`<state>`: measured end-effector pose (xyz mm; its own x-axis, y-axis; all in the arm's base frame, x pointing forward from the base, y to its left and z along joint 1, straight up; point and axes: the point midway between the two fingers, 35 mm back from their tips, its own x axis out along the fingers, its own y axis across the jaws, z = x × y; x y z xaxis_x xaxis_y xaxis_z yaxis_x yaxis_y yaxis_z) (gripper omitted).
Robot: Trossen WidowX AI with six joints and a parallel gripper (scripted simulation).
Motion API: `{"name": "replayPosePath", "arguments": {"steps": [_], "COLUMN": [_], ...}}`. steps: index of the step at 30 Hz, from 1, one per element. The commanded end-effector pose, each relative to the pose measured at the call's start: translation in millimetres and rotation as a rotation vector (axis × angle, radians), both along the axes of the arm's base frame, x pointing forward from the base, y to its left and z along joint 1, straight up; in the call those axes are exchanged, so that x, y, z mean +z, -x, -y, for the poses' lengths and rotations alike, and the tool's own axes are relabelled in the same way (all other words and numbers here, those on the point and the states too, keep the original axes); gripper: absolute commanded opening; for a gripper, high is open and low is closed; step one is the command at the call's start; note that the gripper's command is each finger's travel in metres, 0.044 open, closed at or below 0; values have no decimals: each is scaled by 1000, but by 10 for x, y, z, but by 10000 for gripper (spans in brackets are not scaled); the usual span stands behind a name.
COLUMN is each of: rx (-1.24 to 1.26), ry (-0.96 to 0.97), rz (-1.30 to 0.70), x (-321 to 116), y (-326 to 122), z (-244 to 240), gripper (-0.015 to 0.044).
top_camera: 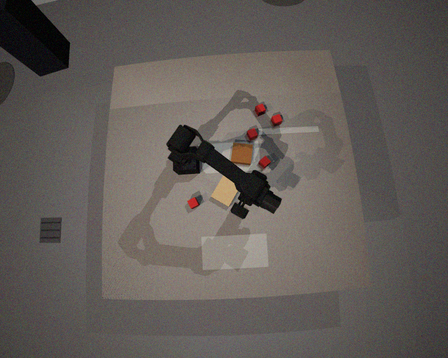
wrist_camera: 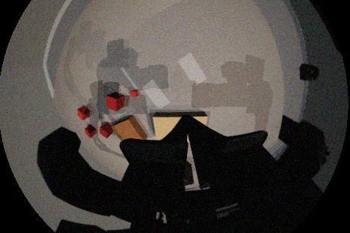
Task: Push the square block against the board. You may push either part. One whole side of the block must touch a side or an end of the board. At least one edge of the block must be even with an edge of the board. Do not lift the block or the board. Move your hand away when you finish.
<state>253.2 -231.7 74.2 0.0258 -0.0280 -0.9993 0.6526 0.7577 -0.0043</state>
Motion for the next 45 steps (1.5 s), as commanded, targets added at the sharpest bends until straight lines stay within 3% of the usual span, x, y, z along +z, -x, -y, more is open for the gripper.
{"name": "replayPosePath", "arguments": {"steps": [1,27,36,45], "rx": [-1,3,165,340], "ry": [-5,-2,-12,-22], "rz": [0,-1,0,-5], "x": [12,3,-286,-619], "y": [1,-10,-277,133], "z": [-8,-27,-1353,-2574], "gripper": [0,0,0,0]}}
